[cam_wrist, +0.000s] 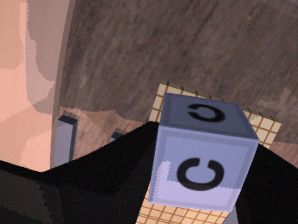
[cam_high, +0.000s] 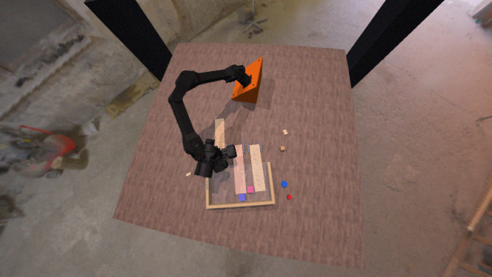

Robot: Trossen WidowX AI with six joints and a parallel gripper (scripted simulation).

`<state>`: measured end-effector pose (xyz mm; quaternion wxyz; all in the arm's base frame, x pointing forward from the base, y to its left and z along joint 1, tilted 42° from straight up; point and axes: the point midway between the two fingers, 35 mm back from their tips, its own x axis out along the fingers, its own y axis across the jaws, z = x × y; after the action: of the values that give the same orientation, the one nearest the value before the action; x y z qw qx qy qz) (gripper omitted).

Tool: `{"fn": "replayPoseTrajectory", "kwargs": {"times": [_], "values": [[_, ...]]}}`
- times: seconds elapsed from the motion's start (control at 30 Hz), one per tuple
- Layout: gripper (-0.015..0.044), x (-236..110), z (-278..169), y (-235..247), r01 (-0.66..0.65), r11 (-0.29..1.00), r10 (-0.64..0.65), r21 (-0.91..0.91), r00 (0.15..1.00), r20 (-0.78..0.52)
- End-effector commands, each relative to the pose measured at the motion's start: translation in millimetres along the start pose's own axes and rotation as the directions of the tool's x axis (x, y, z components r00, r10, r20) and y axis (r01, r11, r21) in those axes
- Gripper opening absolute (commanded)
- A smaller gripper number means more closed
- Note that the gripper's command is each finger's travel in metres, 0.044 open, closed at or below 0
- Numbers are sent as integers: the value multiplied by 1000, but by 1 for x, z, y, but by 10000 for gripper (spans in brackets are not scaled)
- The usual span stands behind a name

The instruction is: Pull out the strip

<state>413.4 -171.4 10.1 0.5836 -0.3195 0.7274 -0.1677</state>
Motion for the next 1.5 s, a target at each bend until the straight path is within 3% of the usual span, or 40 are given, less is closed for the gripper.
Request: {"fn": "replayPoseTrajectory", "kwargs": {"times": [0.0, 0.17, 0.7, 1.47], "values": [[98, 0, 0, 0, 0, 1000, 0, 1, 1000, 1], [0, -2, -2, 1, 0, 1000, 0, 1, 1000, 1], [0, -42, -49, 34, 0, 1000, 0, -11, 1000, -3], [0, -43, -102, 70, -2, 1000, 2, -13, 1000, -5]]}}
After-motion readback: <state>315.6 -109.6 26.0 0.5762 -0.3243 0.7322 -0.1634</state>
